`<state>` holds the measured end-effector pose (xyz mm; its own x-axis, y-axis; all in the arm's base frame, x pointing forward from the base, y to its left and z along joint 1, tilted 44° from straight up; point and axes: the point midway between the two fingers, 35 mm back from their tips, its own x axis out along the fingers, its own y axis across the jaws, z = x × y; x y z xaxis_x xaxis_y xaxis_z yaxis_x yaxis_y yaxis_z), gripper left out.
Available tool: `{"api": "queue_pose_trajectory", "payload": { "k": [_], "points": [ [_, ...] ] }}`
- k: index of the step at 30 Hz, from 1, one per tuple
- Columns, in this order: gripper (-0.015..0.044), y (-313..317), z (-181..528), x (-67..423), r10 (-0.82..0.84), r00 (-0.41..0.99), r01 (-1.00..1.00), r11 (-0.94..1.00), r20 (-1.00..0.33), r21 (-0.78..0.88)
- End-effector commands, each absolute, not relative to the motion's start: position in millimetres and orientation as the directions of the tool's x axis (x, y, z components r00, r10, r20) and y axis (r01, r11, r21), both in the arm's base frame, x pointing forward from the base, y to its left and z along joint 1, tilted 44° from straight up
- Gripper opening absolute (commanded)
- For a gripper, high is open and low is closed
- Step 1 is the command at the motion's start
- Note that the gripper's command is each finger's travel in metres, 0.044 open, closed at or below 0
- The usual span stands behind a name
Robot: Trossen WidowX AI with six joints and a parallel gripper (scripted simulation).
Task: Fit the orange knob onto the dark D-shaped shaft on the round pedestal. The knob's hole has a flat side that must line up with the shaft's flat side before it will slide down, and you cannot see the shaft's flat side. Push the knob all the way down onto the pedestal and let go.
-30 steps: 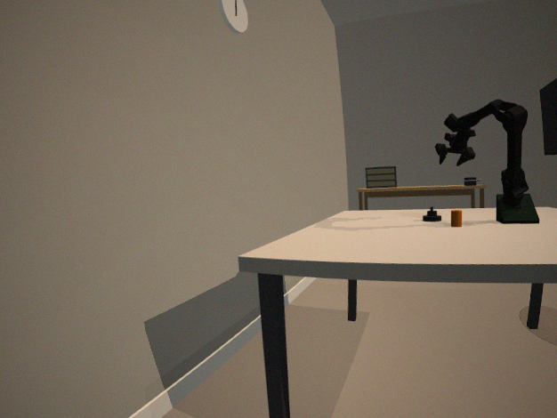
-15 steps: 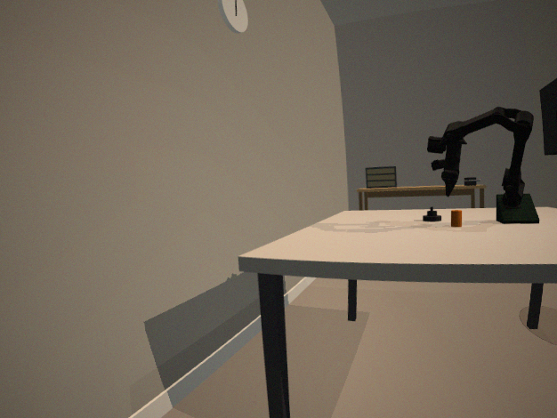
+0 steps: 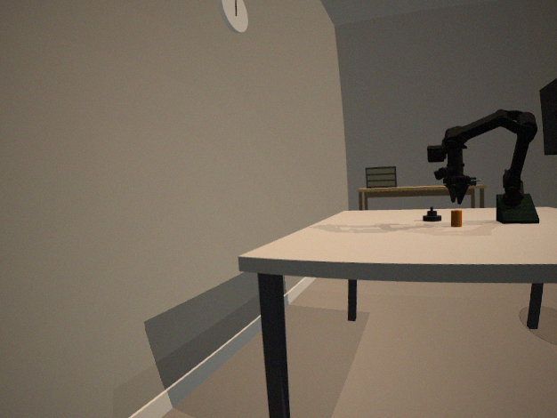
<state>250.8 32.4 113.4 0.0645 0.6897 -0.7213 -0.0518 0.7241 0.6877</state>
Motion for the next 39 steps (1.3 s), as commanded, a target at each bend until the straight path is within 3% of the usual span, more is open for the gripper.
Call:
{"api": "queue_pose_trajectory", "payload": {
  "k": [1, 39],
  "points": [
    [0.044, 41, 106, 250, 0.696, 0.058, -0.052, 0.718, -0.716, 0.694],
    [0.044, 80, 65, 255, 0.695, 0.059, -0.053, 0.719, -0.716, 0.693]
  ]
}}
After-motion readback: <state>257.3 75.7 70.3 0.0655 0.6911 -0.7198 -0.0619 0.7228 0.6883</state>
